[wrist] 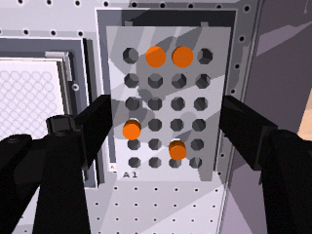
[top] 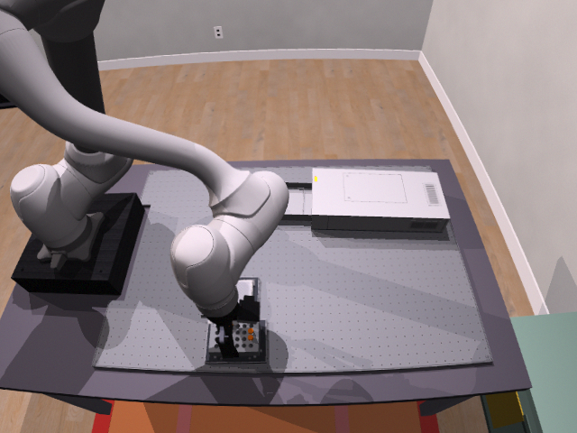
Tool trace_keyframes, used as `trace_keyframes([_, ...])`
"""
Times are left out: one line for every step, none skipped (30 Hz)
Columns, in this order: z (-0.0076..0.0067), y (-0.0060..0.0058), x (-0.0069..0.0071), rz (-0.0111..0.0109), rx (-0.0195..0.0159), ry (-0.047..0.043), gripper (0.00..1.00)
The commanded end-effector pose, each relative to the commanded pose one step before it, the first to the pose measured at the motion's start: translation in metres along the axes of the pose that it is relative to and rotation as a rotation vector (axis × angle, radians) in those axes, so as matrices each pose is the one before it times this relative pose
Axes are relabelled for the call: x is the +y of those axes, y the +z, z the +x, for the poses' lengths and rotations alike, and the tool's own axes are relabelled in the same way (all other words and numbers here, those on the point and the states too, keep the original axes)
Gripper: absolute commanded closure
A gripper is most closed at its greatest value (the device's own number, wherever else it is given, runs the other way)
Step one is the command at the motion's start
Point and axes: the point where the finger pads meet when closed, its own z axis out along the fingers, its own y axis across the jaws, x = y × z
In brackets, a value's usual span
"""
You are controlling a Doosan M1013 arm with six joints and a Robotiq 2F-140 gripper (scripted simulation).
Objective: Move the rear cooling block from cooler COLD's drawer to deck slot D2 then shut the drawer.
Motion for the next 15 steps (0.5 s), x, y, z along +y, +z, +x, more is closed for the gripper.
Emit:
trace_keyframes([0.00041, -0.0006, 0.00015, -0.0003, 0.00108, 0.00012, 0.34])
trace_keyframes([0.00001, -0.02957, 0.0, -0.00001, 0.00002, 0.00003, 0.34])
trace_keyframes([0.0, -0.00133, 0.0, 0.0, 0.0, 0.0, 0.34])
trace_keyframes([0.0, -0.00133, 0.0, 0.0, 0.0, 0.0, 0.34])
trace_keyframes([0.00001, -0.00134, 0.0, 0.0, 0.0, 0.0, 0.34])
trace_keyframes([0.0, -0.00134, 0.0, 0.0, 0.0, 0.0, 0.34])
trace_keyframes([0.0, -0.00133, 0.0, 0.0, 0.0, 0.0, 0.34])
trace_keyframes([0.0, 0.0, 0.0, 0.0, 0.0, 0.0, 0.34])
trace_keyframes([0.0, 0.0, 0.0, 0.0, 0.0, 0.0, 0.34])
trace_keyframes([-0.00001, -0.0013, -0.00001, -0.00001, 0.00001, 0.0, 0.34])
trace_keyframes([0.0, -0.00133, 0.0, 0.0, 0.0, 0.0, 0.34])
trace_keyframes([0.0, -0.00133, 0.0, 0.0, 0.0, 0.0, 0.34])
trace_keyframes([0.0, -0.00133, 0.0, 0.0, 0.0, 0.0, 0.34])
trace_keyframes([0.0, -0.00133, 0.0, 0.0, 0.0, 0.0, 0.34])
trace_keyframes([0.0, -0.00133, 0.0, 0.0, 0.0, 0.0, 0.34])
